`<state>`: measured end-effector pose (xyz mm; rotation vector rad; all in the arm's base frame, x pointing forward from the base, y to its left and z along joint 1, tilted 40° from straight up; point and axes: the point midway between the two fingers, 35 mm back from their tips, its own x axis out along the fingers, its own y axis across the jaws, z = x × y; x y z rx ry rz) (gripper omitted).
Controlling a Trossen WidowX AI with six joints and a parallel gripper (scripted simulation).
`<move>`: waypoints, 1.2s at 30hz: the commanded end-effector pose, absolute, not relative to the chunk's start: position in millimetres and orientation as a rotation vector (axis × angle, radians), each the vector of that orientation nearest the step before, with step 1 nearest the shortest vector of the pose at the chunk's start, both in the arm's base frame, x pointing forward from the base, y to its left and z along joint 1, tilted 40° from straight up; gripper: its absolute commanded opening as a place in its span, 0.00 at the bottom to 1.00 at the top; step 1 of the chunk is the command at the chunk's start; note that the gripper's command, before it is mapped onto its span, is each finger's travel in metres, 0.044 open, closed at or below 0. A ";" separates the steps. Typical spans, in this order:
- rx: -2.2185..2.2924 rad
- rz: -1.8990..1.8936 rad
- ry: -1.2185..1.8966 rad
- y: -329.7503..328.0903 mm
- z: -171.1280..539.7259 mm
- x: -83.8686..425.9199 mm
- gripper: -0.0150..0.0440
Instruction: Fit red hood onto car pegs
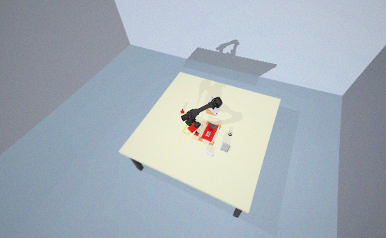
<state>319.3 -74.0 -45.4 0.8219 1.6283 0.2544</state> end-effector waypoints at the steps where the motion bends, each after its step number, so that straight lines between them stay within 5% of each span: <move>1: 0.829 0.254 1.630 -71.4 -48.4 318.5 1.00; 36: 0.830 0.255 1.630 -55.6 -67.5 316.1 1.00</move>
